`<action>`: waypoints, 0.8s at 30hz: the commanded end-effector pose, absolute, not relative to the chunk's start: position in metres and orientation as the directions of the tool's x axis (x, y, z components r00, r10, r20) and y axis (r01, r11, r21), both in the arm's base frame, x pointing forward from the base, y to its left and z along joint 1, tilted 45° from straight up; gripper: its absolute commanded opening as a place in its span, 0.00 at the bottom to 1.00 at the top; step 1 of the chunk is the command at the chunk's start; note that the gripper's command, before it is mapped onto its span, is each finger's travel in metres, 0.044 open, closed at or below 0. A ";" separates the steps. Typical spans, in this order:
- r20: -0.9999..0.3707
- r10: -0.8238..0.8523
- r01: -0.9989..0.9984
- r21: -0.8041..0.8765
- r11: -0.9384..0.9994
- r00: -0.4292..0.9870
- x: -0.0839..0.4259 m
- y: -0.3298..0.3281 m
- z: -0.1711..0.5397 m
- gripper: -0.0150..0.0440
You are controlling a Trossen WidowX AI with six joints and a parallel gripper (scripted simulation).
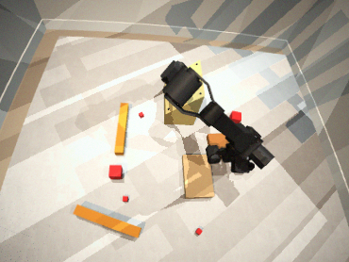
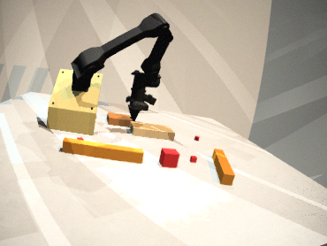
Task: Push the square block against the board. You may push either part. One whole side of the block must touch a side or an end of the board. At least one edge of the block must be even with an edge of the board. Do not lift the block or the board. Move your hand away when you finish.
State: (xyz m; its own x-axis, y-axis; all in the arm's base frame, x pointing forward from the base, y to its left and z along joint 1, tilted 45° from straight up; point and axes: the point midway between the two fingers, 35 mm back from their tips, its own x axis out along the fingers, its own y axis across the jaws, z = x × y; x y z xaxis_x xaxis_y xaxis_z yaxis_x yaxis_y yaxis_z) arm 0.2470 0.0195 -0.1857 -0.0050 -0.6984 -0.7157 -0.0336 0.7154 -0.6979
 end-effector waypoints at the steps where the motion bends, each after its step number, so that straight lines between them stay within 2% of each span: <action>1: -0.715 -0.699 -0.036 -0.698 0.715 -0.022 0.242 0.017 -0.186 0.25; 24: -0.715 -0.699 -0.036 -0.698 0.715 -0.022 0.242 0.017 -0.186 0.25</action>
